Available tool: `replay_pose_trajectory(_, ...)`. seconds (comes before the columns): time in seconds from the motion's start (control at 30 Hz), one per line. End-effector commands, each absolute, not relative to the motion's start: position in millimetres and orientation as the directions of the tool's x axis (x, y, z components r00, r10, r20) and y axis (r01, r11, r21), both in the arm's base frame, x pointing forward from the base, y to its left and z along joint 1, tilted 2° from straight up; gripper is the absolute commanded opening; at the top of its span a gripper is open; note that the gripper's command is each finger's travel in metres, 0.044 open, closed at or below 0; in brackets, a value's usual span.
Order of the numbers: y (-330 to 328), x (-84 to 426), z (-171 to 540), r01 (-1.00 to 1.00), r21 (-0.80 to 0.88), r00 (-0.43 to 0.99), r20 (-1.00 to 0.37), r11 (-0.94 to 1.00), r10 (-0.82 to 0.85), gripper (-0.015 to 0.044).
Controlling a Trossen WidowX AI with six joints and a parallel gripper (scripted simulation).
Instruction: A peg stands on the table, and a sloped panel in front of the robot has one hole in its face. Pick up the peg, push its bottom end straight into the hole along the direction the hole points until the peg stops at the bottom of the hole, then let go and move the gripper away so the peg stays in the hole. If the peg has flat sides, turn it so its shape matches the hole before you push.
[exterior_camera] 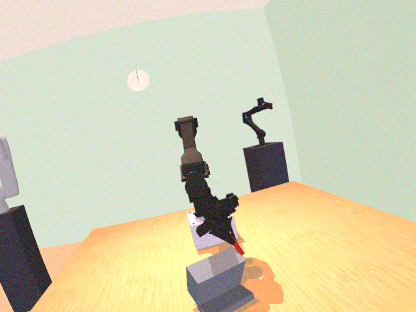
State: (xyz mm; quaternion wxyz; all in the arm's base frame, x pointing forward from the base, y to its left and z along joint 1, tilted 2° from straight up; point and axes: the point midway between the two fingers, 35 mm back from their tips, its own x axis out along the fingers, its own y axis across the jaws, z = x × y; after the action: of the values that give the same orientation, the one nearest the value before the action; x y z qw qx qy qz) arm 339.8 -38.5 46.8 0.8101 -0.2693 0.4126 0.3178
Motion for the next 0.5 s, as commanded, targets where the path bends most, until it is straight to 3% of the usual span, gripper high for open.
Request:
replay_pose_trajectory(0.0,-43,339,47,-0.716,-0.169,0.477,-0.827,0.677,0.298,0.0)
replay_pose_trajectory(0.47,-59,337,47,-0.645,-0.159,0.541,-0.786,0.747,0.3,0.0)
